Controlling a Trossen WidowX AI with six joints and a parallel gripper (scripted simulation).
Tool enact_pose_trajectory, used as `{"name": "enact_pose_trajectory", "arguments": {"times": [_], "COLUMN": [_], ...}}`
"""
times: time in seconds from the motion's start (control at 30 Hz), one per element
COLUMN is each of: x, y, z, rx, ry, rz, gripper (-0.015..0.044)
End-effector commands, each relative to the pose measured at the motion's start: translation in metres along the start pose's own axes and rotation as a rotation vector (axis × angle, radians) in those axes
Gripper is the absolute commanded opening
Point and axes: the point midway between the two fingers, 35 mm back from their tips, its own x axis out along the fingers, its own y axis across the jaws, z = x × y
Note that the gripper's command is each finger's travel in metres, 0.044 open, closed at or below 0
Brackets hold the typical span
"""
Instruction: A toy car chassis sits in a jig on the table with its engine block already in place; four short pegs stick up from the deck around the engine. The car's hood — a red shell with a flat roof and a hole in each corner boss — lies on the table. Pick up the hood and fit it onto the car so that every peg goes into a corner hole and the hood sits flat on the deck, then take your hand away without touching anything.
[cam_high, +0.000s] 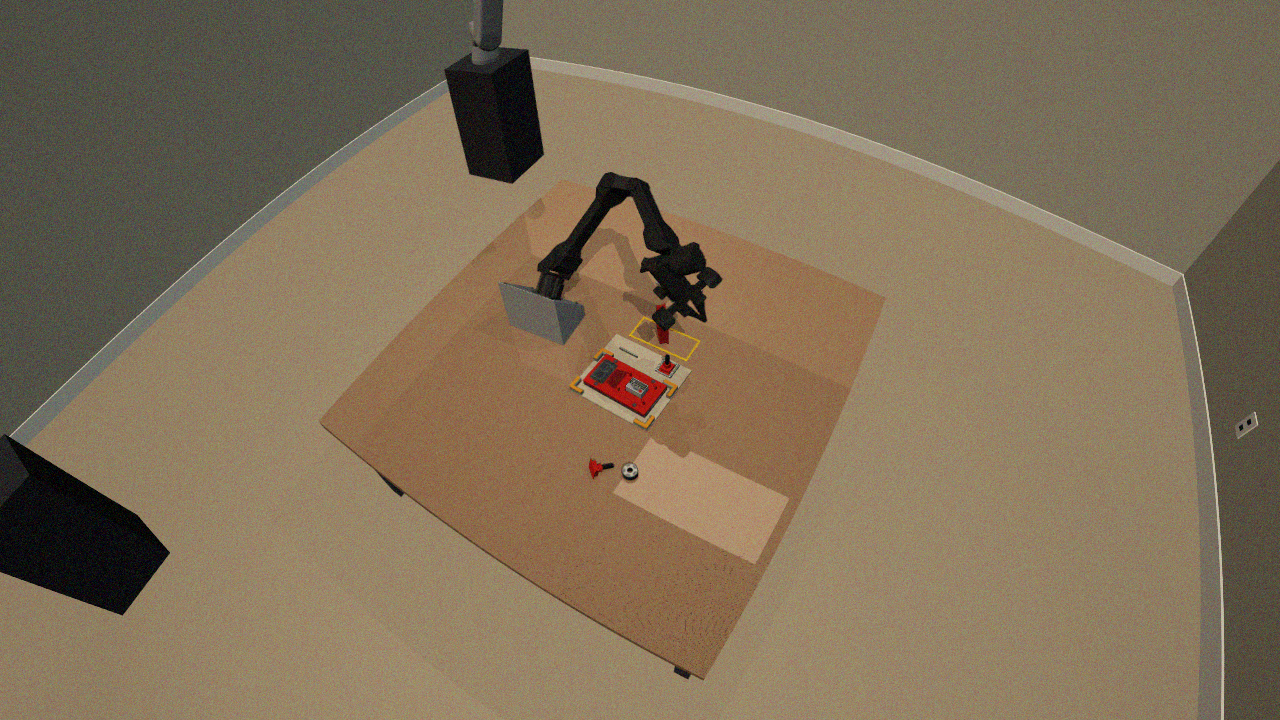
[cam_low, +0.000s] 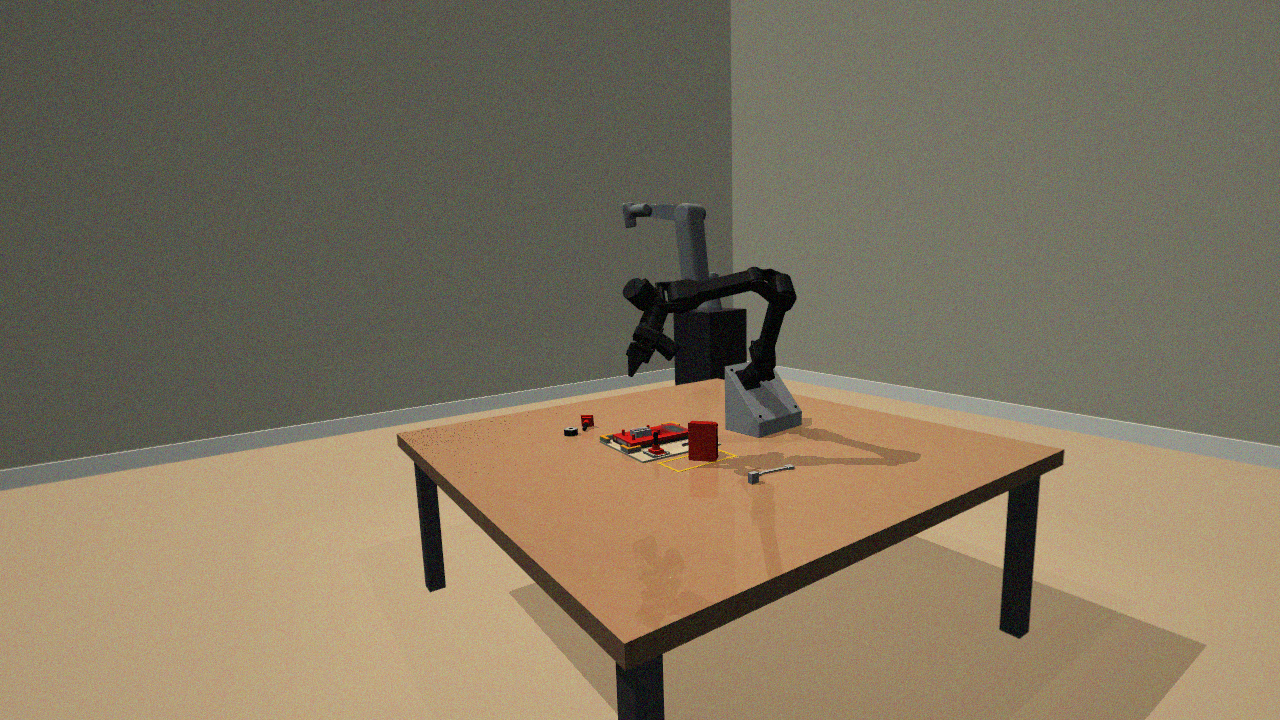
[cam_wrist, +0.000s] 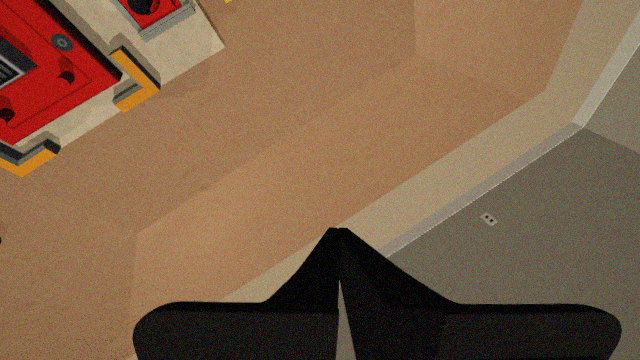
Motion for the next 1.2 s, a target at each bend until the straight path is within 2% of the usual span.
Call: {"name": "enact_pose_trajectory", "arguments": {"times": [0.0, 0.37, 0.73, 1.03, 1.17], "x": [0.027, 0.033, 0.035, 0.067, 0.069], "y": [-0.008, -0.008, -0.007, 0.009, 0.010], "z": [0.068, 0.175, 0.178, 0.194, 0.195], "rx": [0.159, 0.351, 0.354, 0.354, 0.354], "ry": [-0.155, -0.349, -0.352, -0.353, -0.353], "rz": [0.176, 0.500, 0.506, 0.505, 0.504], "gripper": [0.0000, 0.0000, 0.0000, 0.0000, 0.0000]}}
